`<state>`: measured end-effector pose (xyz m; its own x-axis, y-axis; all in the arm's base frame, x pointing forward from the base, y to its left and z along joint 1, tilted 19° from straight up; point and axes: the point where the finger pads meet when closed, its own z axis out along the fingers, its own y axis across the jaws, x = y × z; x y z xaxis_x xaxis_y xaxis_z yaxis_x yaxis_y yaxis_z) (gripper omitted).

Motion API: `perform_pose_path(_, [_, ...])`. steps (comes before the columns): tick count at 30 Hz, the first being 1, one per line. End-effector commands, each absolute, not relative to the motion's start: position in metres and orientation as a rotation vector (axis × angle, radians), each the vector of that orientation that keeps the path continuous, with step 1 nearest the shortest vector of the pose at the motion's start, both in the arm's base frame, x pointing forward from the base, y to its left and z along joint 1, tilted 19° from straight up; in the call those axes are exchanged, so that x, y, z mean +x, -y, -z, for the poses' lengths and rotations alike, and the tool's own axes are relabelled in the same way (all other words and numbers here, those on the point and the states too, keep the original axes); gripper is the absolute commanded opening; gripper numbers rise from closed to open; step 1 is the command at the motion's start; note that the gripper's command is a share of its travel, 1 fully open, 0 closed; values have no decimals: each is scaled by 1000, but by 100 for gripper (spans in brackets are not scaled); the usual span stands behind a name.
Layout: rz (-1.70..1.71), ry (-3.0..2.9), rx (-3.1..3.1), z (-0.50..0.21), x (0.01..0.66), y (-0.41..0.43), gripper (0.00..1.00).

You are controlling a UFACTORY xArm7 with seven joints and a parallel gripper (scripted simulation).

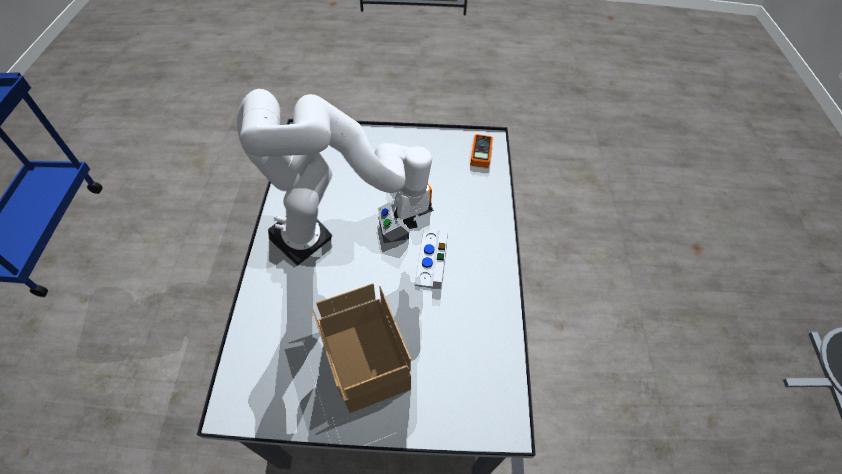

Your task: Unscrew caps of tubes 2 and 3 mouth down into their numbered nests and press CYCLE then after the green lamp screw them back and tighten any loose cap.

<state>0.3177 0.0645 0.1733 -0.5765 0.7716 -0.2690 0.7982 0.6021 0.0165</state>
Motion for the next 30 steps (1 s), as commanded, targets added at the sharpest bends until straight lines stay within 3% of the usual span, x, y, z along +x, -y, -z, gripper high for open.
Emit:
perform_pose_path(1, [165,-2410,1566,-166,308,-76,0])
perform_pose_path(15, [156,-2353,1661,-106,239,-138,0])
perform_pose_path(30, [156,-2353,1661,-89,244,-135,0])
